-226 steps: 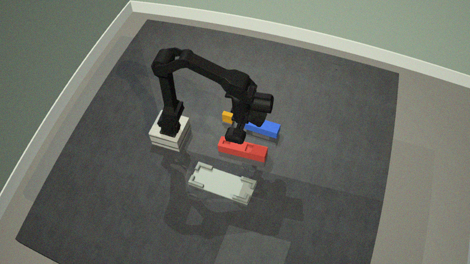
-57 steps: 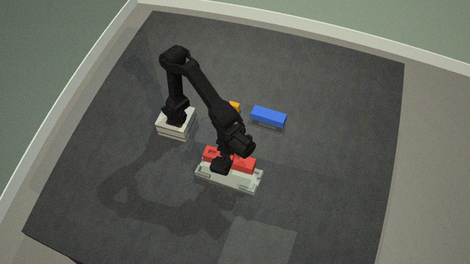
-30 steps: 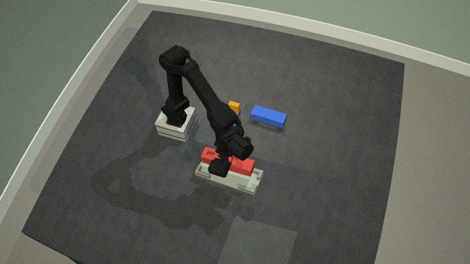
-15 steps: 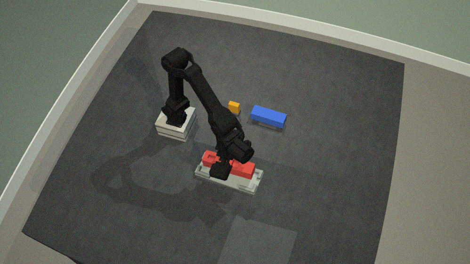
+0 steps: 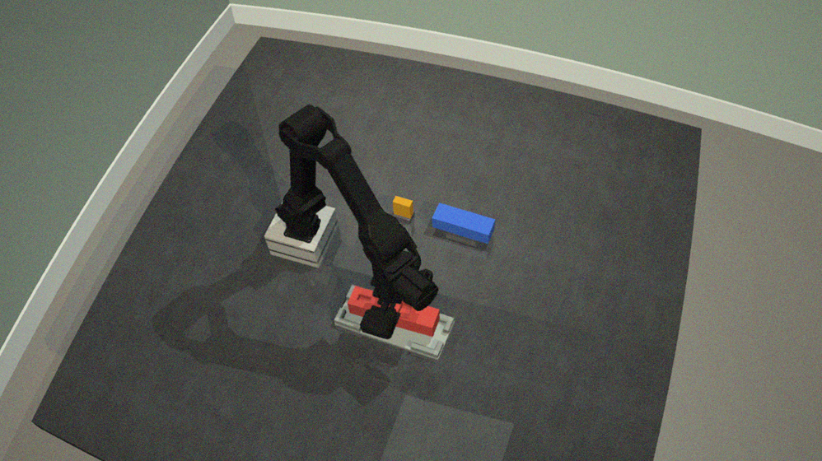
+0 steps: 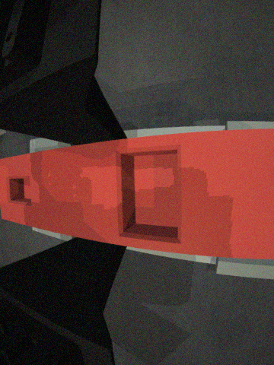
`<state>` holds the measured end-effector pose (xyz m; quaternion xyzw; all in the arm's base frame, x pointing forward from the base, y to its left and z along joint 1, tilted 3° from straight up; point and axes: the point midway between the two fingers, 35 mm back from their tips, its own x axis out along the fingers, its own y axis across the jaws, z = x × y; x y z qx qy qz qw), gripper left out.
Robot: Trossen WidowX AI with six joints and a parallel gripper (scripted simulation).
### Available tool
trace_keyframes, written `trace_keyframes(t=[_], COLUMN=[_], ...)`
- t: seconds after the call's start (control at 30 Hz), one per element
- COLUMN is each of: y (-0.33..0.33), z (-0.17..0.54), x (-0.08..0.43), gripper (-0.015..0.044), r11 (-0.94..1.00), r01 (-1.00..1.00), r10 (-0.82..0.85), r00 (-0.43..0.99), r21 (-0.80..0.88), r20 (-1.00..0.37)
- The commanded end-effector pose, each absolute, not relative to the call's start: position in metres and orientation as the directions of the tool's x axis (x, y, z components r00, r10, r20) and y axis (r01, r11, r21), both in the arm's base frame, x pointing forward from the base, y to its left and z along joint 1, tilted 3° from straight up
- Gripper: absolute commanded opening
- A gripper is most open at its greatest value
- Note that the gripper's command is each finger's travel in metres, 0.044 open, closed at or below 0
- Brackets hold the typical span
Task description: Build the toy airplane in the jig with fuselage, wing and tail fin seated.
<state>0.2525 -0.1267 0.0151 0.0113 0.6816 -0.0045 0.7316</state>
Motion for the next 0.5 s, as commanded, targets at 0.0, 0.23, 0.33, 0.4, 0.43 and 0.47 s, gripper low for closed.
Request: trace_keyframes(t=[0.0, 0.23, 0.33, 0.4, 0.43, 0.47], y=[-0.1268, -0.1268, -0.1268, -0.1268, -0.1268, -0.1268], z=[0.0154, 0.0154, 0.0154, 0.0154, 0.0154, 0.0154], x=[0.2527, 0.2527, 0.2527, 0.2527, 0.2527, 0.2527], gripper=[0.0175, 0.0031, 0.0109, 0.0162, 0.0188, 0.0214], r11=[1.0, 1.0, 1.0, 1.0, 1.0, 1.0], r01=[0.022, 0.022, 0.022, 0.022, 0.022, 0.022], r10=[0.009, 0.009, 0.009, 0.009, 0.009, 0.009], r00=[0.071, 0.071, 0.071, 0.071, 0.071, 0.071], r21=[0.01, 0.01, 0.01, 0.01, 0.01, 0.01], r20=[-0.997, -0.997, -0.997, -0.997, -0.997, -0.997])
